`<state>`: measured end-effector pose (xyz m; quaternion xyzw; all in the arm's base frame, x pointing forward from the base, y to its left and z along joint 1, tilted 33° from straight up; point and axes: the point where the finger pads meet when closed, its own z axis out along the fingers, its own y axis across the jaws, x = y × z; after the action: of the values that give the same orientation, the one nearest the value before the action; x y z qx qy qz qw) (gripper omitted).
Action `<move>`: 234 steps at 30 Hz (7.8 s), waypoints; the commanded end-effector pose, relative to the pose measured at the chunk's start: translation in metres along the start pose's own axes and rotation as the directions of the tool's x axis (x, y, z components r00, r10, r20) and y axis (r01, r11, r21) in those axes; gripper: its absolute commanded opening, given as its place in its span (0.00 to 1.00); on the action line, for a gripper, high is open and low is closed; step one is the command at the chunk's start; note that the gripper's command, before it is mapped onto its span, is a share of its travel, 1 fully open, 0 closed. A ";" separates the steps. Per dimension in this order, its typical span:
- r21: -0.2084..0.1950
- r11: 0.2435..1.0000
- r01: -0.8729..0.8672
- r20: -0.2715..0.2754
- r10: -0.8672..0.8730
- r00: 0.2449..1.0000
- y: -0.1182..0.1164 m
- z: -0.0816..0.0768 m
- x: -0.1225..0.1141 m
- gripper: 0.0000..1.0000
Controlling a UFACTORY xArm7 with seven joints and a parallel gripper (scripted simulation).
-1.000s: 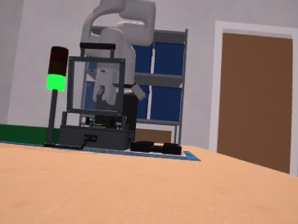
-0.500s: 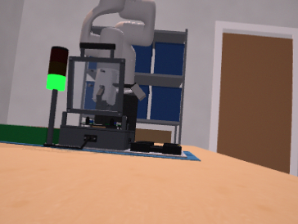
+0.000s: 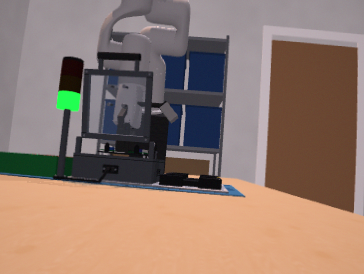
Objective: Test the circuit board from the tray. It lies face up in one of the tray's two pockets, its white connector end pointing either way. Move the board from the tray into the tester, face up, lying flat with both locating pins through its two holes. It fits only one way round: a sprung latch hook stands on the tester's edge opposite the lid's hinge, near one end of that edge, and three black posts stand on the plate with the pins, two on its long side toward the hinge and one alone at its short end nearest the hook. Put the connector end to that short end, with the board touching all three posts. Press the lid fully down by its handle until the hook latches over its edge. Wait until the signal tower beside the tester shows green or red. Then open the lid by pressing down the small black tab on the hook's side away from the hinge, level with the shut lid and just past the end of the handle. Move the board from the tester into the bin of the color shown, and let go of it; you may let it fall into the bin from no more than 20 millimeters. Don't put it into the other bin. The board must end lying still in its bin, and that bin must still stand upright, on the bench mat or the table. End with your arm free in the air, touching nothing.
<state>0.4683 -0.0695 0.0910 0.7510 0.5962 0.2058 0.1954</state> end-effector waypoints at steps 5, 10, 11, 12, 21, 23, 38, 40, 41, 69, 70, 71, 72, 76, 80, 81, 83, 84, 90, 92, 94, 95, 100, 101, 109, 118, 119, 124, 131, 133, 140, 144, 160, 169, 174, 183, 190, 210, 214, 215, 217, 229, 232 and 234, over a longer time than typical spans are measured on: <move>-0.002 1.000 0.000 0.000 0.000 1.000 0.001 0.000 0.000 0.79; -0.002 1.000 0.000 0.000 0.000 1.000 0.001 0.000 0.000 0.79; -0.002 1.000 0.000 0.000 0.000 1.000 0.001 0.000 0.000 0.79; -0.002 1.000 0.000 0.000 0.000 1.000 0.001 0.000 0.000 0.79; -0.002 1.000 0.000 0.000 0.000 1.000 0.001 -0.002 0.000 0.79; -0.002 1.000 0.000 0.000 0.000 1.000 0.001 -0.002 0.000 0.79; -0.002 1.000 0.000 0.000 0.000 1.000 0.001 -0.006 0.000 0.79; -0.002 1.000 0.000 0.000 0.000 1.000 0.001 -0.006 0.000 0.79; -0.002 1.000 0.000 0.000 0.000 1.000 0.001 -0.006 0.000 0.79; -0.002 1.000 0.000 0.000 0.000 1.000 0.001 -0.012 0.000 0.79; -0.002 1.000 0.000 0.000 0.000 1.000 0.001 -0.013 0.000 0.79; -0.002 1.000 0.000 0.000 0.000 1.000 0.001 -0.013 0.000 0.79; -0.002 1.000 0.000 0.000 0.000 1.000 0.001 -0.013 0.000 0.79; -0.002 1.000 0.000 0.000 0.000 1.000 0.001 -0.014 0.000 0.79; -0.002 1.000 0.000 0.000 0.000 1.000 0.001 -0.015 0.000 0.79; -0.002 1.000 0.000 0.000 0.000 1.000 0.001 -0.015 0.000 0.79; -0.002 1.000 0.000 0.000 0.000 1.000 0.001 -0.016 0.000 0.79; -0.002 1.000 0.000 0.000 0.000 1.000 0.001 -0.016 0.000 0.79; -0.002 1.000 0.000 0.000 0.000 1.000 0.001 -0.017 0.000 0.79; -0.002 1.000 0.000 0.000 0.000 1.000 0.001 -0.017 0.000 0.79; -0.002 1.000 0.000 0.000 0.000 1.000 0.001 -0.018 0.000 0.79; -0.002 1.000 0.000 0.000 0.000 1.000 0.001 -0.018 0.000 0.79; -0.002 1.000 0.000 0.000 0.000 1.000 0.001 -0.019 0.000 0.79; -0.002 1.000 0.000 0.000 0.000 1.000 0.001 -0.020 0.000 0.79; -0.002 1.000 0.000 0.000 0.000 1.000 0.001 -0.021 0.000 0.79; -0.002 1.000 0.000 0.000 0.000 1.000 0.001 -0.025 0.000 0.79; -0.002 1.000 0.000 0.000 0.000 1.000 0.001 -0.026 0.000 0.79; -0.002 1.000 0.000 0.000 0.000 1.000 0.001 -0.031 0.000 0.79; -0.002 1.000 0.000 0.000 0.000 1.000 0.001 -0.042 0.000 0.79; -0.002 1.000 0.000 0.000 0.000 1.000 0.001 -0.046 0.000 0.79; -0.002 1.000 0.000 0.000 0.000 1.000 0.001 -0.059 0.000 0.79; -0.002 1.000 0.000 0.000 0.000 1.000 0.001 -0.062 0.000 0.79; -0.001 1.000 0.000 0.000 0.000 1.000 0.000 -0.072 0.000 0.79; -0.002 1.000 0.000 0.000 0.000 1.000 0.001 -0.089 0.000 0.79; -0.002 1.000 0.000 0.000 0.000 1.000 0.001 -0.098 0.000 0.79; -0.002 1.000 0.000 0.000 0.000 1.000 0.001 -0.100 0.000 0.79; -0.002 1.000 0.000 0.000 0.000 1.000 0.001 -0.100 0.000 0.79; -0.002 1.000 0.000 0.000 0.000 1.000 0.008 -0.090 -0.033 0.79; -0.002 1.000 0.000 0.000 0.000 1.000 0.013 -0.084 -0.053 0.79; -0.002 1.000 0.000 0.000 0.000 1.000 0.014 -0.083 -0.058 0.79; -0.002 1.000 0.000 0.000 0.000 1.000 0.016 -0.080 -0.068 0.79; -0.002 1.000 0.000 0.000 0.000 1.000 0.031 -0.061 -0.130 0.79; -0.002 1.000 0.000 0.000 0.000 1.000 0.035 -0.055 -0.147 0.79; -0.002 1.000 0.000 0.000 0.000 1.000 0.037 -0.053 -0.157 0.79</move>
<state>0.4268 -0.1975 0.1528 0.7595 0.5851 0.1752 0.2239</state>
